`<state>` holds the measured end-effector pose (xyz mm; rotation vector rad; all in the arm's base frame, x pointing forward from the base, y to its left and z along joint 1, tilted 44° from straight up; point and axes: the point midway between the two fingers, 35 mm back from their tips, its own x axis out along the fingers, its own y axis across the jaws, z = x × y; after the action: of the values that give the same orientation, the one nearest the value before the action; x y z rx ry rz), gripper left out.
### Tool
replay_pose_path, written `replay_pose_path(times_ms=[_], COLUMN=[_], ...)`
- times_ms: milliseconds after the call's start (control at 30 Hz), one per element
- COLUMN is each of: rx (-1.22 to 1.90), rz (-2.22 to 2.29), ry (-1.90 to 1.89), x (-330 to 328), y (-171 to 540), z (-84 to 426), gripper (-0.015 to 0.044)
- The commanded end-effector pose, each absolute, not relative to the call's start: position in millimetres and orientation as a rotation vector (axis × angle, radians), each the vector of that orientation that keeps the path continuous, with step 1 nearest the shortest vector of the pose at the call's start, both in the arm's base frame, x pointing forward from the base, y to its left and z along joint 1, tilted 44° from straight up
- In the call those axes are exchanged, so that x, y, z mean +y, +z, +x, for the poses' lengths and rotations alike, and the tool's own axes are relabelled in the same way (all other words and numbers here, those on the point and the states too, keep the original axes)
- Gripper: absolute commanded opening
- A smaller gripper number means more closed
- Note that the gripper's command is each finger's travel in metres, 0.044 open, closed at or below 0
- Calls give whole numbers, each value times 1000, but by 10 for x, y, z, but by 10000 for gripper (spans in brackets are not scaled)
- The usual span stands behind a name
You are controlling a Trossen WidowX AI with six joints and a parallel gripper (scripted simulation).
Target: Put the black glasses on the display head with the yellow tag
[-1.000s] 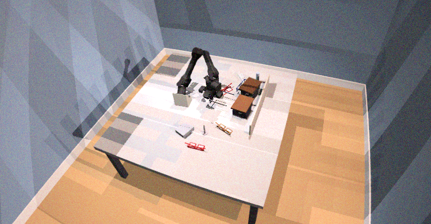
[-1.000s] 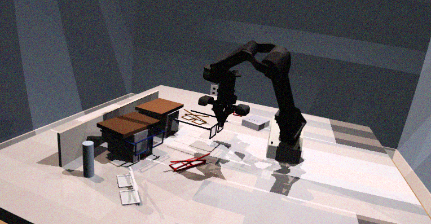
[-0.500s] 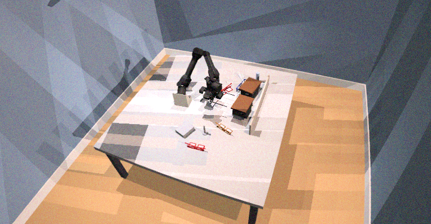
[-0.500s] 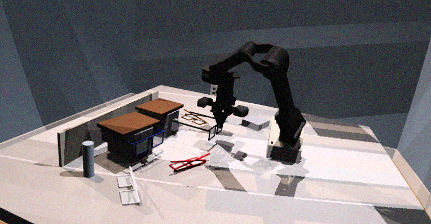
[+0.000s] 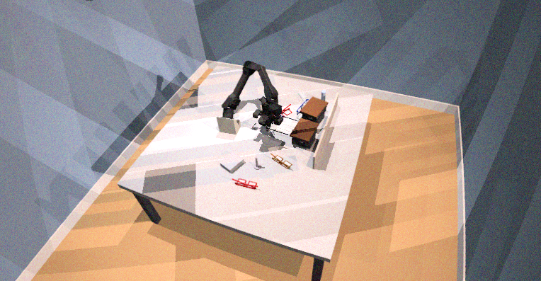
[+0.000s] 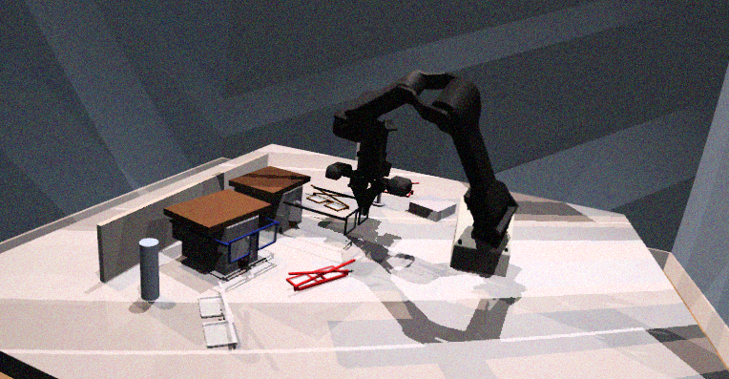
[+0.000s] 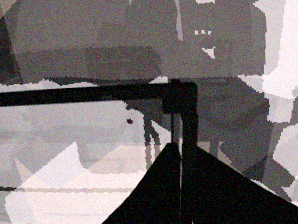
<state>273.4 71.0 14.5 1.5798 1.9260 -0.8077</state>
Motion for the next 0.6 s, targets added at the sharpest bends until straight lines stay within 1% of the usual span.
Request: replay_pose_path(times_ms=[0,567], rx=[1931,1930], rz=[1586,1586], ry=[-810,-808], x=[728,761], y=[136,112], z=[2799,3023], gripper=[0,0])
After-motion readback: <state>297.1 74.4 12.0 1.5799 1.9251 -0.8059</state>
